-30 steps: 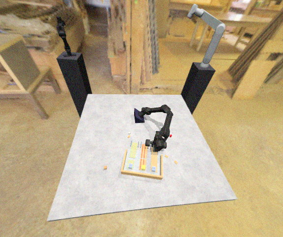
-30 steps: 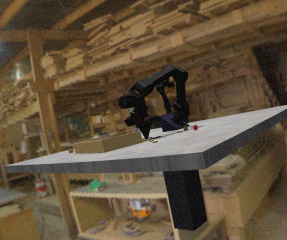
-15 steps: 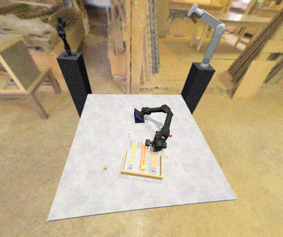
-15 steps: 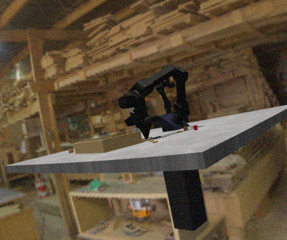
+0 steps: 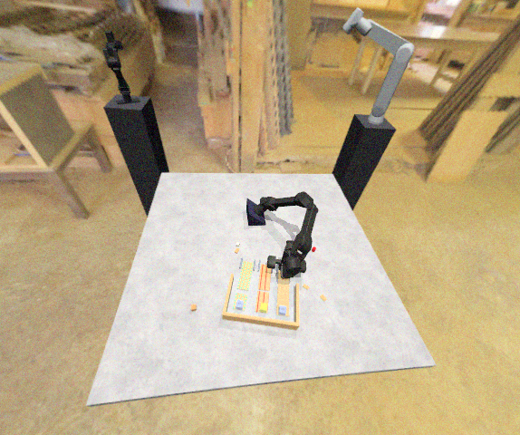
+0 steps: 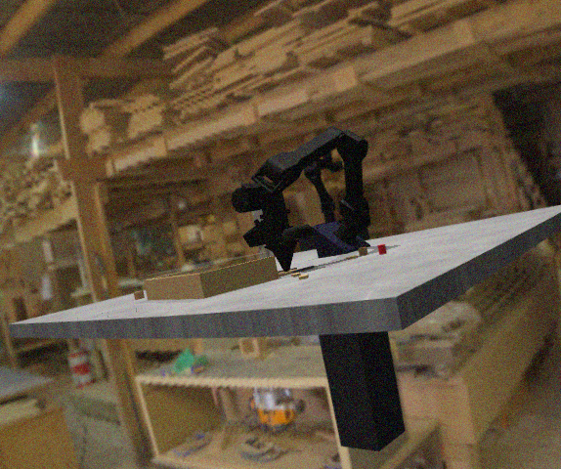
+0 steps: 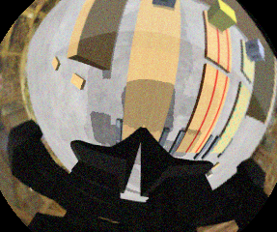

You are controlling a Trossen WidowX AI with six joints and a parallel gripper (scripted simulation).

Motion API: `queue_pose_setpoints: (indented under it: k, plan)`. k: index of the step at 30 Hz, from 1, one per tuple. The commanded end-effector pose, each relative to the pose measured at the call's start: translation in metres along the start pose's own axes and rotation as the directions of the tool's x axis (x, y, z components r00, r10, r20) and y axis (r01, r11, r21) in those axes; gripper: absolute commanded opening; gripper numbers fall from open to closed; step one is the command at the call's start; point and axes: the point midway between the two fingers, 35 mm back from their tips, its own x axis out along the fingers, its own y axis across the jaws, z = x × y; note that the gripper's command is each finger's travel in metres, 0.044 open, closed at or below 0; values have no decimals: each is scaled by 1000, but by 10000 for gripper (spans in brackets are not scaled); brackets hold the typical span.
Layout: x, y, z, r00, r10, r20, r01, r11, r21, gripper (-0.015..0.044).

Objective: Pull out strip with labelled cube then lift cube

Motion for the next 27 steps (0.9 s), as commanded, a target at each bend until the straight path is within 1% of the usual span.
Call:
queue_pose_setpoints:
  k: [1,27]
  plan:
    - [2,2,0,1000,2,0,-2,1000,-2,0]
    - [3,0,-38,1000,2,-2,-2,1000,-1,0]
